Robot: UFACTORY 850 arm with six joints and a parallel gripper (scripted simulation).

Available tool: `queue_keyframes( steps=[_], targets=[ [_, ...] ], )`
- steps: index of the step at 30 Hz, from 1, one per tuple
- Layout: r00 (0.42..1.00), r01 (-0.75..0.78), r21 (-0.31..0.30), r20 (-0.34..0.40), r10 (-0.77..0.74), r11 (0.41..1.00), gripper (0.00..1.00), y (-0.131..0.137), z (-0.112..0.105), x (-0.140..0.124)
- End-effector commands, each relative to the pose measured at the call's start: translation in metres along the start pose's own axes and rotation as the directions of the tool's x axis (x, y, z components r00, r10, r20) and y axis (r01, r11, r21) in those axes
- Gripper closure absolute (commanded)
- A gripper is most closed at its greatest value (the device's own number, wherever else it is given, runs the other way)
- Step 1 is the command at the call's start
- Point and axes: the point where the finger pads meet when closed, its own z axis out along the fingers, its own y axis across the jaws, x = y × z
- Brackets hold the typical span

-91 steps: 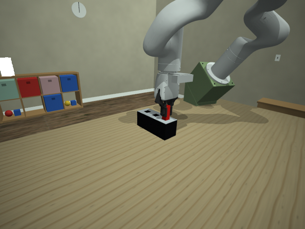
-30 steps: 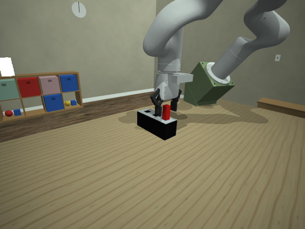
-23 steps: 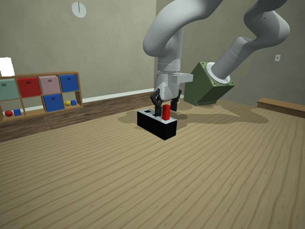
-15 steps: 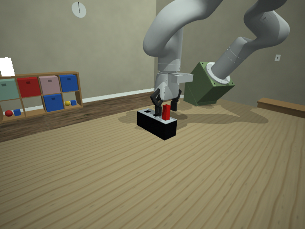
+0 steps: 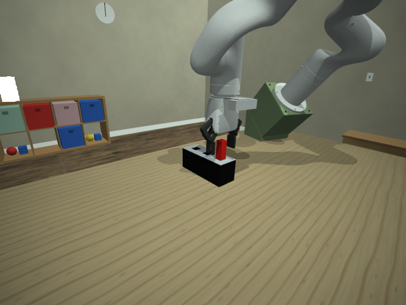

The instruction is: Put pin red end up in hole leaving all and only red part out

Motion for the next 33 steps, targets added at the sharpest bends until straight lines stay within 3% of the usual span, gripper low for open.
queue_keyframes(
  steps=[1,6,7,23,24,33],
  targets=[
    [1.000,0.000,-0.001,0.000,0.000,1.000,0.00,0.001,-0.001,0.000],
    [1.000,0.000,-0.001,0.000,0.000,1.000,0.00,0.001,-0.001,0.000],
    [1.000,0.000,-0.001,0.000,0.000,1.000,0.00,0.001,-0.013,0.000],
    [1.000,0.000,-0.001,0.000,0.000,1.000,0.00,0.001,-0.013,0.000],
    [1.000,0.000,-0.001,0.000,0.000,1.000,0.00,0.001,-0.025,0.000],
    [1.000,0.000,-0.001,0.000,0.000,1.000,0.00,0.001,-0.025,0.000]
  ],
)
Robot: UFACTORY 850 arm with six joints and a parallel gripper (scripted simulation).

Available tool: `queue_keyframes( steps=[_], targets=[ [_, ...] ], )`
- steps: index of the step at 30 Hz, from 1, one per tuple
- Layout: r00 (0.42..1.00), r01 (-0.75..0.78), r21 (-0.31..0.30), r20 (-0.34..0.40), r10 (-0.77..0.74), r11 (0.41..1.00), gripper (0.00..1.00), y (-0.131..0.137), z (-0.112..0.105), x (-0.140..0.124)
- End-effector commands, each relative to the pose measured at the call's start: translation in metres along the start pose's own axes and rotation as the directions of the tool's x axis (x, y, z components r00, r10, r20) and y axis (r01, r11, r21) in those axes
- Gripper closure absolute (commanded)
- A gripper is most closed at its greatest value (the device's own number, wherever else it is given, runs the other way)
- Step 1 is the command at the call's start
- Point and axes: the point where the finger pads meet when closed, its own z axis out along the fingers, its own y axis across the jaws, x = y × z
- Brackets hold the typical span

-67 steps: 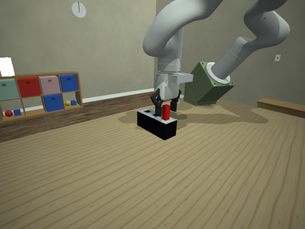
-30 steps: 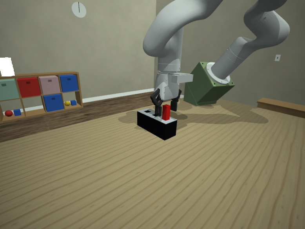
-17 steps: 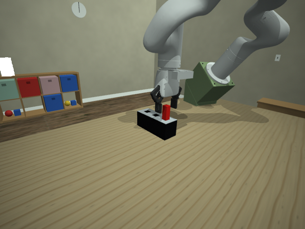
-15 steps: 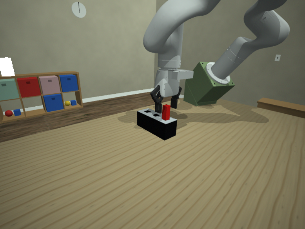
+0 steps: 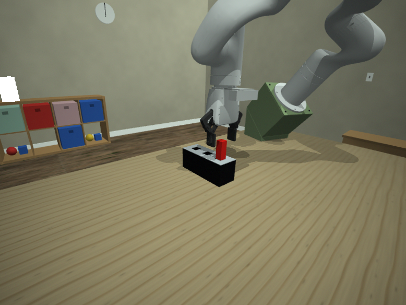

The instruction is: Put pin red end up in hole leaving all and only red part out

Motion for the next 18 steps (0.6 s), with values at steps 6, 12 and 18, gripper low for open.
queue_keyframes(
  steps=[6,12,18],
  targets=[
    [1.000,0.000,-0.002,0.000,0.000,1.000,0.00,0.001,-0.001,0.000],
    [1.000,0.000,-0.001,0.000,0.000,1.000,0.00,0.001,-0.013,0.000],
    [1.000,0.000,-0.001,0.000,0.000,1.000,0.00,0.001,-0.013,0.000]
  ],
)
